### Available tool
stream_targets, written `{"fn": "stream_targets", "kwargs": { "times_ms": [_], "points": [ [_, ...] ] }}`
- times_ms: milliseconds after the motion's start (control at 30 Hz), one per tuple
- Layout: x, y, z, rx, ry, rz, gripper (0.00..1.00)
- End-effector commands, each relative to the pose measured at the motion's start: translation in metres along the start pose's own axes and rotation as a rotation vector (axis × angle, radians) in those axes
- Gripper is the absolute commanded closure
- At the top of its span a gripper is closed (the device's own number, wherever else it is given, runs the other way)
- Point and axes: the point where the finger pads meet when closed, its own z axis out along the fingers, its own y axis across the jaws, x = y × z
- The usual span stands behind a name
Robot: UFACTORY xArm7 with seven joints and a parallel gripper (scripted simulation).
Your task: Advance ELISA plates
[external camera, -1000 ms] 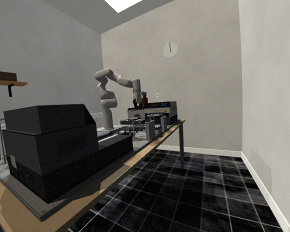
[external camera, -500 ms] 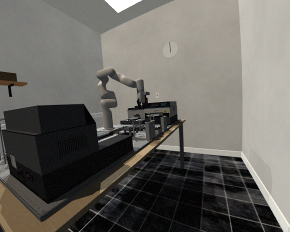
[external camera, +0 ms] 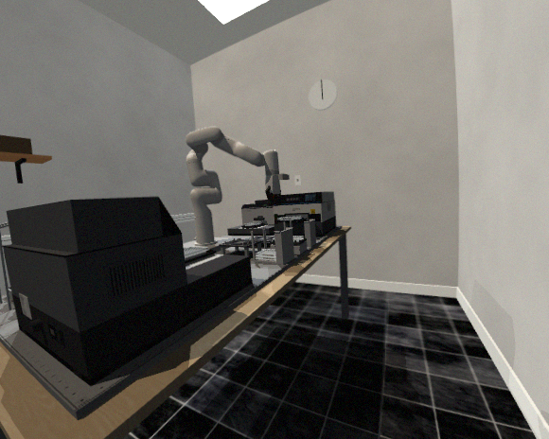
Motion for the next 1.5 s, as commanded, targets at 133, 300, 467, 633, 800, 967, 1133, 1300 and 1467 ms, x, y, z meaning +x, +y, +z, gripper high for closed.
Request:
{"fn": "stream_targets", "kwargs": {
  "times_ms": [133,300,467,633,800,967,1133,1300,1467],
  "points": [
    [0.01,-0.021,-0.001,-0.002,0.001,0.0,0.0],
    [0.016,-0.037,-0.001,-0.002,0.001,0.0,0.0],
    [0.021,-0.053,0.0,-0.002,0.001,0.0,0.0],
    [0.025,-0.062,0.0,-0.002,0.001,0.0,0.0],
    [0.031,-0.078,0.0,-0.002,0.001,0.0,0.0],
    [0.037,-0.093,0.0,-0.002,0.001,0.0,0.0],
    [0.04,-0.103,0.0,-0.002,0.001,0.0,0.0],
    [0.041,-0.104,0.0,-0.002,0.001,0.0,0.0],
    [0.041,-0.104,0.0,-0.002,0.001,0.0,0.0]
  ]
}}
